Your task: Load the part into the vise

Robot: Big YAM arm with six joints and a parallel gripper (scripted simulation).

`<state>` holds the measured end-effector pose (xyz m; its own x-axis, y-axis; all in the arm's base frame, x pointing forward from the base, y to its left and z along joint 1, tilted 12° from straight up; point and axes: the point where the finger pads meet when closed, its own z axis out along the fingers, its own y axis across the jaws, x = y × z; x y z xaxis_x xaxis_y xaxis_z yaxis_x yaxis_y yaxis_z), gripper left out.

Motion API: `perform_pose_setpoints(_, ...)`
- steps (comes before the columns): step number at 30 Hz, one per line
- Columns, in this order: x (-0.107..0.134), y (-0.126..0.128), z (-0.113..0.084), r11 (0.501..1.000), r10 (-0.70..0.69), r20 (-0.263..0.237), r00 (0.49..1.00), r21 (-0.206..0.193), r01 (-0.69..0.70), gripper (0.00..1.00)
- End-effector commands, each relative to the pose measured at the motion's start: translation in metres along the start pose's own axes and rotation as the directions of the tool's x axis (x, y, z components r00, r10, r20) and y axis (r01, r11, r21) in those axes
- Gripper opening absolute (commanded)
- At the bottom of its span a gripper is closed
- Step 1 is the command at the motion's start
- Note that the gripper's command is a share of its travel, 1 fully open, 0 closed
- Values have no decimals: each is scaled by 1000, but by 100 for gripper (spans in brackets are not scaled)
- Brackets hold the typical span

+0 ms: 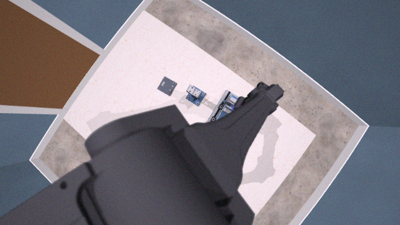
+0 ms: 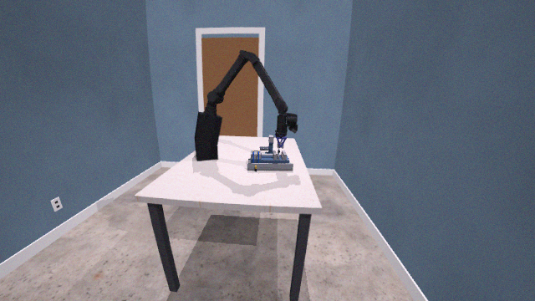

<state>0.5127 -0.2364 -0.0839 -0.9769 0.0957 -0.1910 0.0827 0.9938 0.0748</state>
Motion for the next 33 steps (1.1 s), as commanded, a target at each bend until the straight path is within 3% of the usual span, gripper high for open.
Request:
perform_pose_setpoints(1, -24, -2, 0, 1000, 0, 37, 999, 16, -1, 0)
perform_pose_setpoints(3, -24, -2, 0, 1000, 0, 37, 999, 16, -1, 0)
perform_pose_setpoints(4, -33, -2, -18, 1000, -5, 62, 998, 25, 4, 0)
perform_pose_setpoints(7, -24, -2, 4, 1000, -1, 37, 999, 15, 0, 0)
perform_pose_setpoints(33, -25, -3, 6, 1000, 0, 40, 999, 17, -1, 0)
